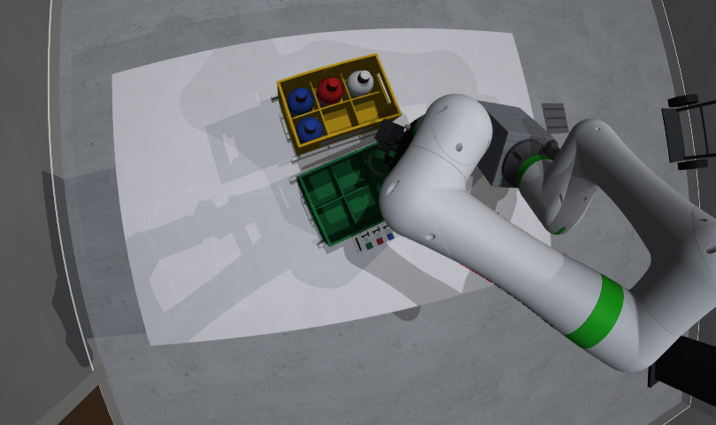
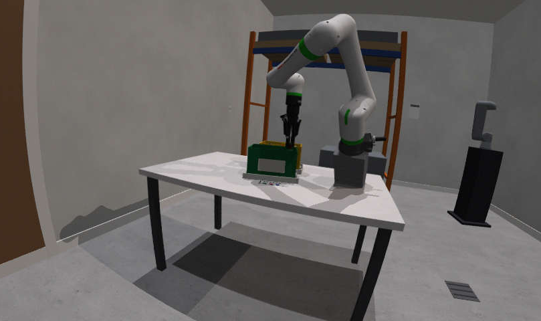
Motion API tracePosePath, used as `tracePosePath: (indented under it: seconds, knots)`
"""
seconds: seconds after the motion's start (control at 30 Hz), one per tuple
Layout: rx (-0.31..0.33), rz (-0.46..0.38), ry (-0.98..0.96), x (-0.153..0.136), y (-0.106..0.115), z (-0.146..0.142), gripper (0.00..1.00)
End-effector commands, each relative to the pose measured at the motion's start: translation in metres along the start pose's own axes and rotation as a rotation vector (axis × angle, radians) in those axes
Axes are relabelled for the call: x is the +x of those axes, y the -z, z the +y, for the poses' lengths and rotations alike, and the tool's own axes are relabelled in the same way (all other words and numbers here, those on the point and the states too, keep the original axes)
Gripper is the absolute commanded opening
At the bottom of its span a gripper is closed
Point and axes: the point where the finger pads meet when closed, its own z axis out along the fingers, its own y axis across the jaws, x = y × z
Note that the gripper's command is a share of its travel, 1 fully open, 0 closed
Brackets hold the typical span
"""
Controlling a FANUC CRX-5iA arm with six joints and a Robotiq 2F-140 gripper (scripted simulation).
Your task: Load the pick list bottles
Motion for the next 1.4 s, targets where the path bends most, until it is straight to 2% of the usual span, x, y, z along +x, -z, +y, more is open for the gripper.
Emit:
tracePosePath:
  seconds: [0.0,1.37]
  knots:
    - [0.0,0.001,0.0,0.001,-0.002,0.0,0.1]
    - [0.0,0.001,0.0,0.001,-0.025,0.0,0.1]
